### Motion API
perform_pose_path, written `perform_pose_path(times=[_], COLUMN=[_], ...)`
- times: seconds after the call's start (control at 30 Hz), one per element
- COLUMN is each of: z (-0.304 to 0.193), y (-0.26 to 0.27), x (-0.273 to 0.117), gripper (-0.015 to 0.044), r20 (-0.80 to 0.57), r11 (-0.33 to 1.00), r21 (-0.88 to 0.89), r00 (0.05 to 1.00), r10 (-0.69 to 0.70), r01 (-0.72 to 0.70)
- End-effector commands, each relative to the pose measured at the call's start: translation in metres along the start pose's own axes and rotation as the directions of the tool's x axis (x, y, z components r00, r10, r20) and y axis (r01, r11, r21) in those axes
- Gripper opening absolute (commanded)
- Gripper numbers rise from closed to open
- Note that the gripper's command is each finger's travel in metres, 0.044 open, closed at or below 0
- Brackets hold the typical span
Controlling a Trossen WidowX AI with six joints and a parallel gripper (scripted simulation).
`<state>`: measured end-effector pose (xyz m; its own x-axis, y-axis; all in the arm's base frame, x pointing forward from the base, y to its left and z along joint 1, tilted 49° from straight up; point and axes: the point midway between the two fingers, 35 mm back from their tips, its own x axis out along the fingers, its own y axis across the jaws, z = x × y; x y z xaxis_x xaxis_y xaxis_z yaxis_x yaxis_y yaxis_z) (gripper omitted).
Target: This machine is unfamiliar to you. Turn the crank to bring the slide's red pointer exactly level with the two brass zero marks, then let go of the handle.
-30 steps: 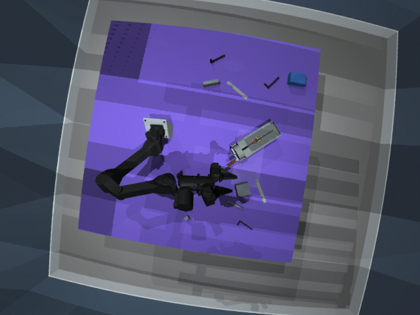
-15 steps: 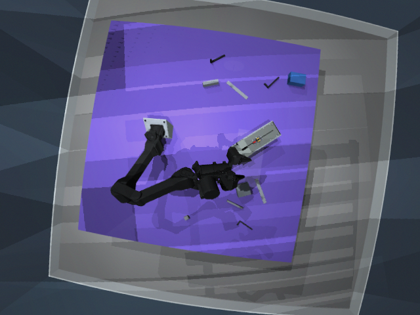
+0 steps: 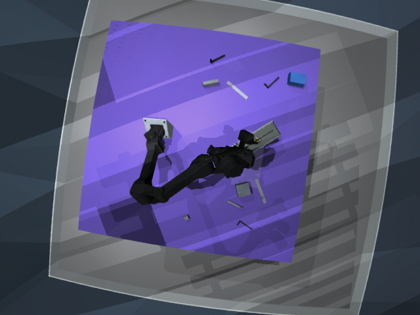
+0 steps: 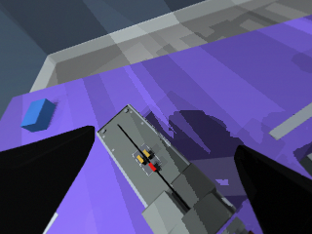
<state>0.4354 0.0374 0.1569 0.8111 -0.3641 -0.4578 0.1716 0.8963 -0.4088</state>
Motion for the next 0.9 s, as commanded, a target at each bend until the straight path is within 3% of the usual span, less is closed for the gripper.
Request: perform_pose_path(times=[0.0,0.43,0.87], z=[-0.012,-0.048,-0.084], y=[0.014,0.056,0.037], x=[0.013,0.041,0.069], gripper=[0.0440,0.0440,0.0440], r20=[-0.053,-0.136,-0.135], r11=[0.996,0.940,0.938], r21=[-0.072,-0.290,-0.294], r00=[0.997,0.964,0.963], r10=[-0.055,-0.229,-0.232], r01=[0.051,0.182,0.185])
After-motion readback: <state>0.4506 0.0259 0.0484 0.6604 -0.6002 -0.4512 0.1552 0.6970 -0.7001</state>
